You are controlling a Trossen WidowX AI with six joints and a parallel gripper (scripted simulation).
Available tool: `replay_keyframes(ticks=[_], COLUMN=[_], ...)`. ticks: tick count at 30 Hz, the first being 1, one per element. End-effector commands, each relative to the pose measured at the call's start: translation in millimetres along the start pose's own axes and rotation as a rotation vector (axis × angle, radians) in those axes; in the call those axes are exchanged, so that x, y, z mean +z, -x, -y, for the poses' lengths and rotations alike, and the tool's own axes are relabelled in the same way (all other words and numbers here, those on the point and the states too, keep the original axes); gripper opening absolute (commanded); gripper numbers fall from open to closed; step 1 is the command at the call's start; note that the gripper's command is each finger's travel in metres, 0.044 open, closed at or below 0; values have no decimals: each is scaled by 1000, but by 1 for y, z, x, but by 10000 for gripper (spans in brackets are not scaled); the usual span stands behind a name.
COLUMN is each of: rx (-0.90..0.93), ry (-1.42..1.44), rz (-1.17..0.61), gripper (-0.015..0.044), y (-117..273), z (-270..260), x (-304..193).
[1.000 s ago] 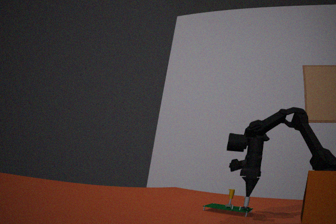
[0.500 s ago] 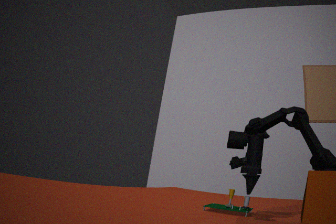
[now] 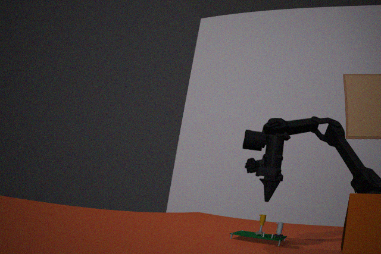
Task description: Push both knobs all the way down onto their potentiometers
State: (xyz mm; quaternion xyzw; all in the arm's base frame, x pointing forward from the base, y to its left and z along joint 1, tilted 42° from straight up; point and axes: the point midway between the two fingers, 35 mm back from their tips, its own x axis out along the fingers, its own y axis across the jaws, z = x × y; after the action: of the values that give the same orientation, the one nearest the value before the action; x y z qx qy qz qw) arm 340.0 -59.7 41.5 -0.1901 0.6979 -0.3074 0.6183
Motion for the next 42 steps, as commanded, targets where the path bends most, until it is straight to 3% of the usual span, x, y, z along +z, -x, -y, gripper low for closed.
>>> replay_keyframes(ticks=[1,24,42], rx=[2,1,1], ry=[-1,-2,-2], rz=[-10,-9,-9], gripper=[0,0,0], y=[3,-36,-39], z=[-1,0,0], x=[2,2,2])
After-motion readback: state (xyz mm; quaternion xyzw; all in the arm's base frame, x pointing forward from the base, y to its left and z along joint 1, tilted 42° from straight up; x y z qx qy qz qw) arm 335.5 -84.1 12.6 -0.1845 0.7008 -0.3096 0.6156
